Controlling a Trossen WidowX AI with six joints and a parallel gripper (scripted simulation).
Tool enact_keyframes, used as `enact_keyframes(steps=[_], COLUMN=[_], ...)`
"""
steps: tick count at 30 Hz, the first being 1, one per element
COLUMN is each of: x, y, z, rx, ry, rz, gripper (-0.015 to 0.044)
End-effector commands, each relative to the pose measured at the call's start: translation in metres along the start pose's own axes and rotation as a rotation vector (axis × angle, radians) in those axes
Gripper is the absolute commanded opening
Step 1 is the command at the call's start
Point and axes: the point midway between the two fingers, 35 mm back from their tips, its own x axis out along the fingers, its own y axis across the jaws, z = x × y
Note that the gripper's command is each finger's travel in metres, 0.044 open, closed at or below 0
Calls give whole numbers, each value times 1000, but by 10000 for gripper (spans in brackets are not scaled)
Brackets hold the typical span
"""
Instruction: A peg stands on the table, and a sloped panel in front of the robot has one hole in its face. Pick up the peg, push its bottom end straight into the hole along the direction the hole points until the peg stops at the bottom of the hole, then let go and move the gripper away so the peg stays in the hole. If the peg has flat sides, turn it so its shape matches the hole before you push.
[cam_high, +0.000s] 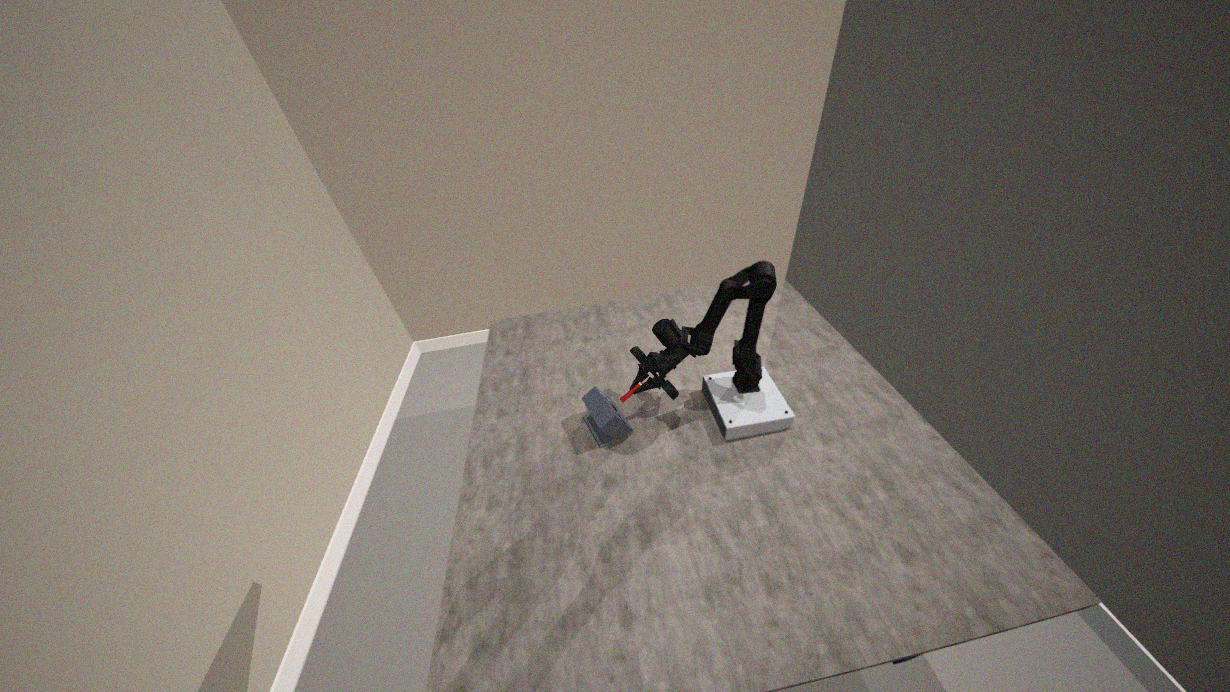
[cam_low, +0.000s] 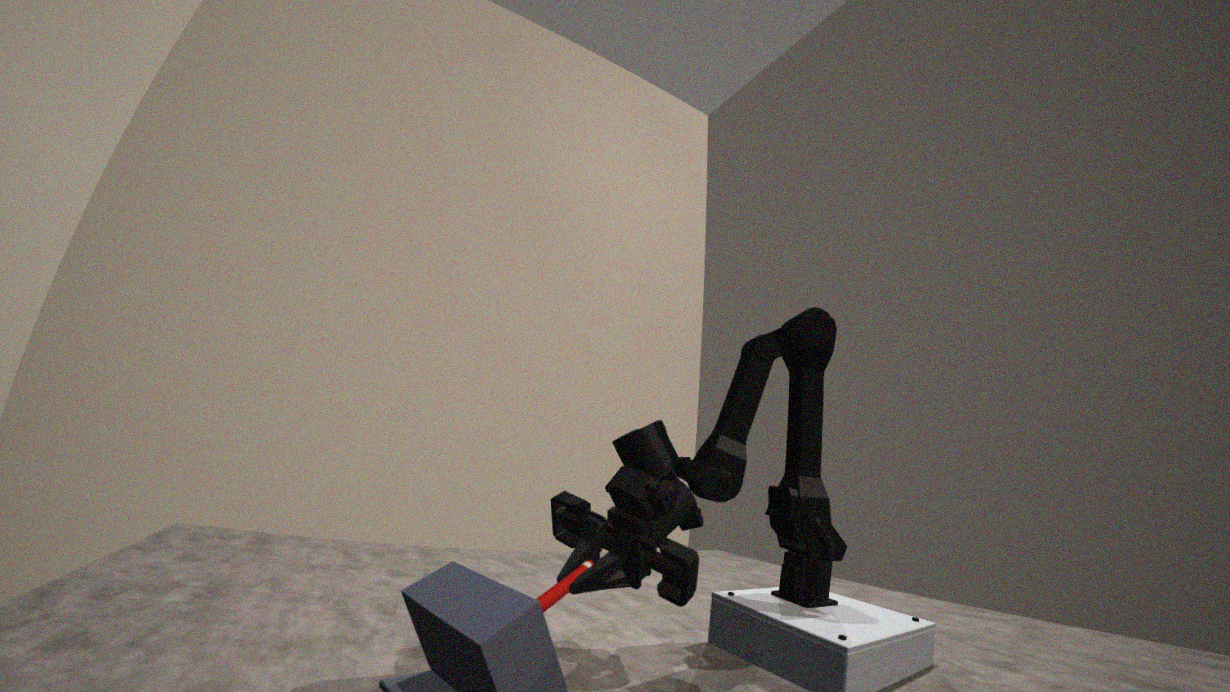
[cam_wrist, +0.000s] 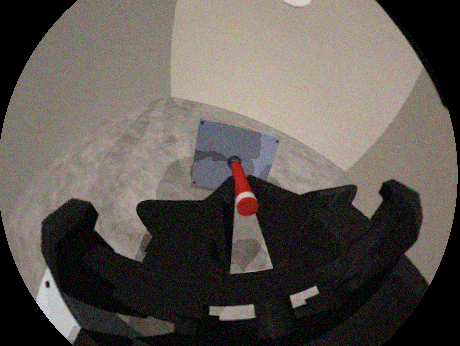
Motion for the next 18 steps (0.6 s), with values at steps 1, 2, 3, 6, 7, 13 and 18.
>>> enact_keyframes(steps=[1, 2, 3, 6, 7, 13, 18], x=[4, 6, 7, 11, 12, 20, 22], y=[0, 0, 0, 0, 0, 1, 1], z=[-2, -1, -1, -1, -1, -2, -2], rx=[6, 5, 4, 2, 2, 1, 0], ry=[5, 5, 5, 4, 4, 3, 2], rz=[-2, -2, -2, -2, -2, -2, -1], gripper=[0, 0, 0, 0, 0, 0, 0])
